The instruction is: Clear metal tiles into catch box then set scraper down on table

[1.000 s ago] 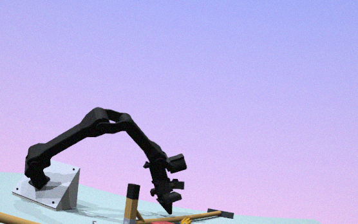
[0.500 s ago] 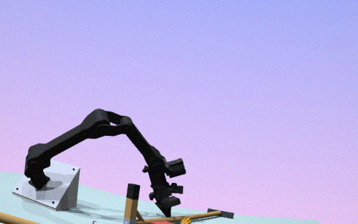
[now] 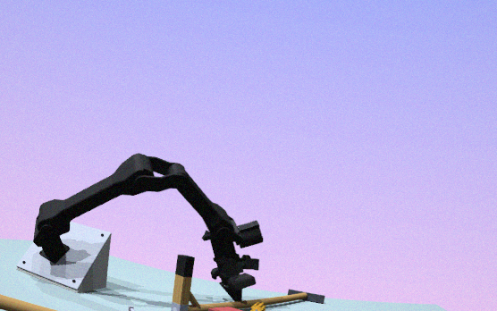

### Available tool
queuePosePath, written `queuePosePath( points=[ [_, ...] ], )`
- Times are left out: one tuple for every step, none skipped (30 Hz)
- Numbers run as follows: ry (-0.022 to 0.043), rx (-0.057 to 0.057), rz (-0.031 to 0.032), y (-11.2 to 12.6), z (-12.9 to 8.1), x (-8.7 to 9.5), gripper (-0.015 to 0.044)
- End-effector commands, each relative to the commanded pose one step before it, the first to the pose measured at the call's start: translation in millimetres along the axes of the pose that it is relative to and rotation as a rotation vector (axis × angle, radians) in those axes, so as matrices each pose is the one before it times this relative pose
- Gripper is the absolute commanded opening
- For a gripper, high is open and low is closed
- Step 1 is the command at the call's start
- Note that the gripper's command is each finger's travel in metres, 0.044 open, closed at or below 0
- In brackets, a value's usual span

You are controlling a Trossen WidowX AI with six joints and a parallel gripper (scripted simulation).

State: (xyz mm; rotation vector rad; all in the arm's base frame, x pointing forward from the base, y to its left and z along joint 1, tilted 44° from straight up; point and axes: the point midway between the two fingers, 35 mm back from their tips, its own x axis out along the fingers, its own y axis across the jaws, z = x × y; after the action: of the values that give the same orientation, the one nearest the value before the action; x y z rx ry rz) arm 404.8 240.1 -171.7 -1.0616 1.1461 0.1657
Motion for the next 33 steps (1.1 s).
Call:
queuePosePath(
  points=[
    [-0.00389,-0.0013,-0.00147,-4.92,5.03,0.33,0.0000],
    [-0.00001,0.0000,0.00001,-0.78,0.59,0.22,0.0000],
    [-0.00001,0.0000,0.00001,-0.78,0.58,0.22,0.0000],
    [-0.00001,0.0000,0.00001,-0.79,0.58,0.22,0.0000],
    [-0.00001,0.0000,0.00001,-0.79,0.58,0.22,0.0000],
    [-0.00001,0.0000,0.00001,-0.79,0.57,0.22,0.0000],
    [-0.00001,0.0000,0.00000,-0.79,0.57,0.22,0.0000],
    [-0.00001,0.0000,0.00000,-0.79,0.57,0.22,0.0000],
    [-0.00001,0.0000,0.00000,-0.80,0.56,0.22,0.0000],
    [-0.00001,0.0000,0.00000,-0.80,0.56,0.22,0.0000],
    [-0.00001,0.0000,0.00000,-0.80,0.56,0.22,0.0000],
    [-0.00001,0.0000,0.00000,-0.80,0.56,0.22,0.0000],
    [-0.00001,0.0000,-0.00001,-0.81,0.55,0.22,0.0000],
    [-0.00001,0.0000,-0.00001,-0.81,0.55,0.22,0.0000],
    [-0.00001,0.0000,-0.00001,-0.81,0.55,0.22,0.0000],
    [-0.00001,0.0000,-0.00001,-0.81,0.54,0.22,0.0000],
    [-0.00001,0.0000,-0.00001,-0.82,0.54,0.22,0.0000],
    [-0.00001,0.0000,-0.00001,-0.82,0.54,0.22,0.0000],
    [-0.00001,0.0000,-0.00002,-0.82,0.53,0.22,0.0000],
    [-0.00001,0.0000,-0.00002,-0.82,0.53,0.22,0.0000],
    [-0.00001,0.0000,-0.00002,-0.82,0.53,0.22,0.0000],
    [-0.00001,0.0000,-0.00002,-0.83,0.52,0.22,0.0000],
    [-0.00001,0.0000,-0.00002,-0.83,0.52,0.22,0.0000],
    [-0.00001,0.0000,-0.00002,-0.83,0.52,0.22,0.0000],
    [-0.00001,0.0000,-0.00003,-0.83,0.51,0.22,0.0000],
    [-0.00001,0.0000,-0.00003,-0.84,0.51,0.22,0.0000],
    [-0.00001,0.0000,-0.00003,-0.84,0.51,0.21,0.0000],
    [-0.00001,0.0000,-0.00003,-0.84,0.51,0.21,0.0000],
    [-0.00001,0.0000,-0.00003,-0.84,0.50,0.21,0.0000],
    [-0.00001,0.0000,-0.00003,-0.84,0.50,0.21,0.0000],
    [-0.00001,0.0000,-0.00004,-0.85,0.50,0.21,0.0000],
    [-0.00001,0.0000,-0.00004,-0.85,0.49,0.21,0.0000],
    [-0.00001,0.0000,-0.00004,-0.85,0.49,0.21,0.0000]
  ],
)
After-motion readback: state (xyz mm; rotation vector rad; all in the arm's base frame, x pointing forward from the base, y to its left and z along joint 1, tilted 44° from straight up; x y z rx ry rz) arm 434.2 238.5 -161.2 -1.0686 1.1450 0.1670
